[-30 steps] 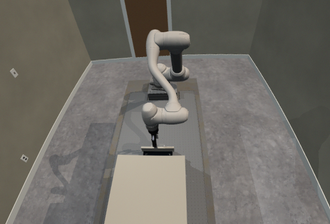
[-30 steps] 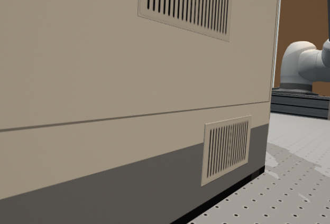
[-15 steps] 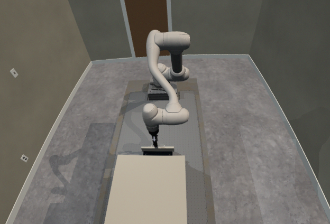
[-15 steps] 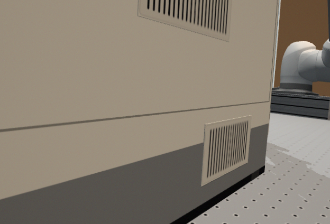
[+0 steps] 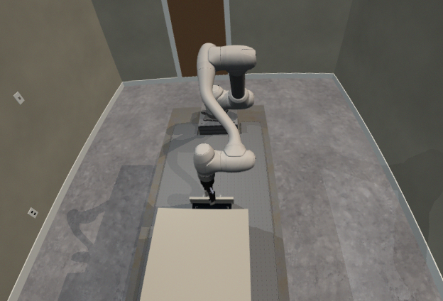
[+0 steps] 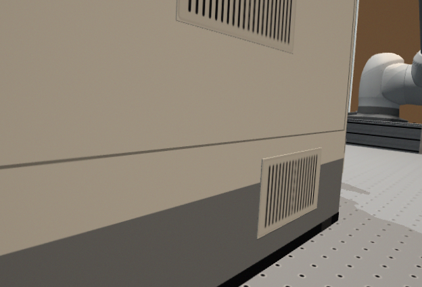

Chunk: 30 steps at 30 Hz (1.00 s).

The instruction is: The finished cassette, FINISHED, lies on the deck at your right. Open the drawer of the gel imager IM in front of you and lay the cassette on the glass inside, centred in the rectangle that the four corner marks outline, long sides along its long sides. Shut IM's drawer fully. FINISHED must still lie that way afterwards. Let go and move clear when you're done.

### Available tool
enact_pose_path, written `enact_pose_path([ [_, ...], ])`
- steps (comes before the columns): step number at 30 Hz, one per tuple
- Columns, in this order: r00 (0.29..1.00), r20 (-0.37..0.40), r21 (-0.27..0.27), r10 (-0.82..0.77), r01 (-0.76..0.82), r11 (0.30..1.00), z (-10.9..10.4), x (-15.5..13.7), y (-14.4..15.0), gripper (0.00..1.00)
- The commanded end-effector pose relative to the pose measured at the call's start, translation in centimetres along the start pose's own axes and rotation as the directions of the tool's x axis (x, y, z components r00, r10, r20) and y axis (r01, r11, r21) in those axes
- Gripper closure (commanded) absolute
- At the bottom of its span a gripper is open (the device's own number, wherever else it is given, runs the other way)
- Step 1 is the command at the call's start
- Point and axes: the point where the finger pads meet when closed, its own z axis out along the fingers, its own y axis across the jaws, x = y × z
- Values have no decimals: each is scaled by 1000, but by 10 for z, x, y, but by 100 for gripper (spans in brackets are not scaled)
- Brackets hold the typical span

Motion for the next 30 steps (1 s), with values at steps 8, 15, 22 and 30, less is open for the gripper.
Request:
enact_pose_path([
  [8,943,-33,26,-331,332,943,0,0,0,54],
  [15,875,-52,34,-481,483,875,0,0,0,54],
  [22,740,-81,38,-668,672,740,0,0,0,54],
  [30,592,-106,37,-799,805,592,0,0,0,54],
])
